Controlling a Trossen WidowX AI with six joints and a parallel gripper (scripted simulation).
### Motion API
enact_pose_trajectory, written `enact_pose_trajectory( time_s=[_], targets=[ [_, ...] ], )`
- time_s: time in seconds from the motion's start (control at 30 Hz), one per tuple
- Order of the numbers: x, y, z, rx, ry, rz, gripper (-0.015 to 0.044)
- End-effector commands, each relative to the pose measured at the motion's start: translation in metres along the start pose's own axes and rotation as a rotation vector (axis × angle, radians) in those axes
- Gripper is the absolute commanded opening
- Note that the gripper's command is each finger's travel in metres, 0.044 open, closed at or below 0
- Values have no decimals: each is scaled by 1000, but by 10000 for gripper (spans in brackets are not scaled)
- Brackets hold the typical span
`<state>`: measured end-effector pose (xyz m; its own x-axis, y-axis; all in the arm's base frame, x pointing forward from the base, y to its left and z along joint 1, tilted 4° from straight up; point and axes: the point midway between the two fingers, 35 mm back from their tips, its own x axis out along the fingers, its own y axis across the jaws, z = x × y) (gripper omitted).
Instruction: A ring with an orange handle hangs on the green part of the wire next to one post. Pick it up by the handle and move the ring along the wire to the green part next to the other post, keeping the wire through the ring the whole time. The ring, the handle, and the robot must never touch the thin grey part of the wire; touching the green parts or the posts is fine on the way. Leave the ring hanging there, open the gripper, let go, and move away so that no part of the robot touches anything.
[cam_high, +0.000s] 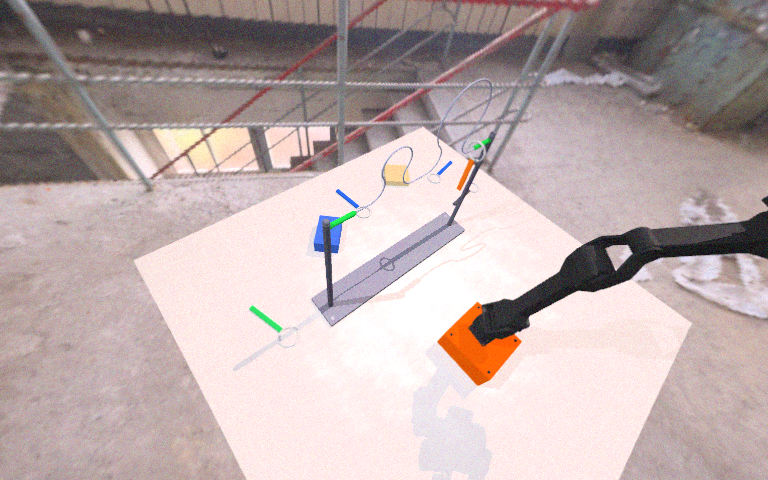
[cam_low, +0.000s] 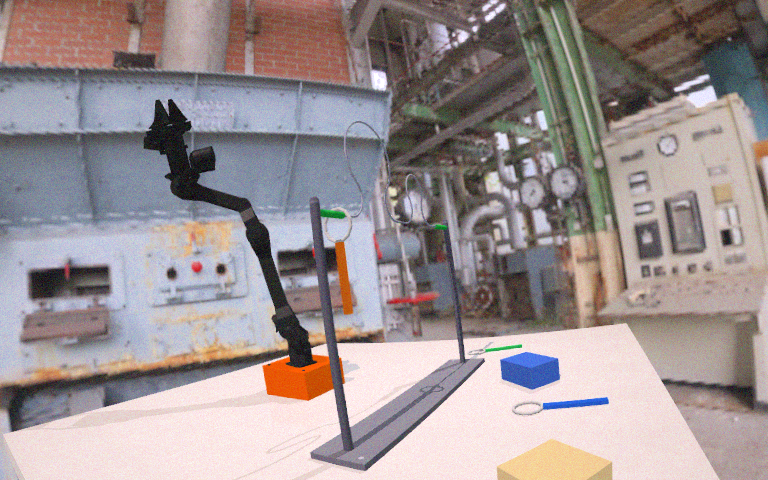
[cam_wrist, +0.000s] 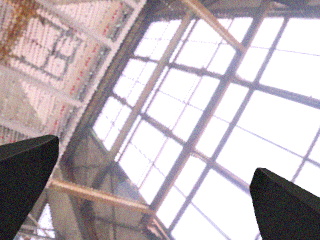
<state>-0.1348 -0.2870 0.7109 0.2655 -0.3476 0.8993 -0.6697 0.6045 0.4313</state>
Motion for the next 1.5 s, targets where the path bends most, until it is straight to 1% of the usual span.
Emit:
enact_pose_trajectory(
  time_s=[0.0, 0.07, 0.27, 0.53, 0.83, 1.13, 1.47],
  targets=[
    [0, -1, 1, -3, -1, -1, 374],
    [-3, -13, 7, -29, -12, -13, 321],
    [-18, -69, 28, -143, -46, -79, 164],
    [-45, -152, 39, -295, -53, -192, 160],
    [-85, -245, 24, -464, 2, -332, 160],
    [-136, -329, -15, -629, 124, -462, 160],
    [-206, -401, -82, -805, 338, -565, 160]
  ],
)
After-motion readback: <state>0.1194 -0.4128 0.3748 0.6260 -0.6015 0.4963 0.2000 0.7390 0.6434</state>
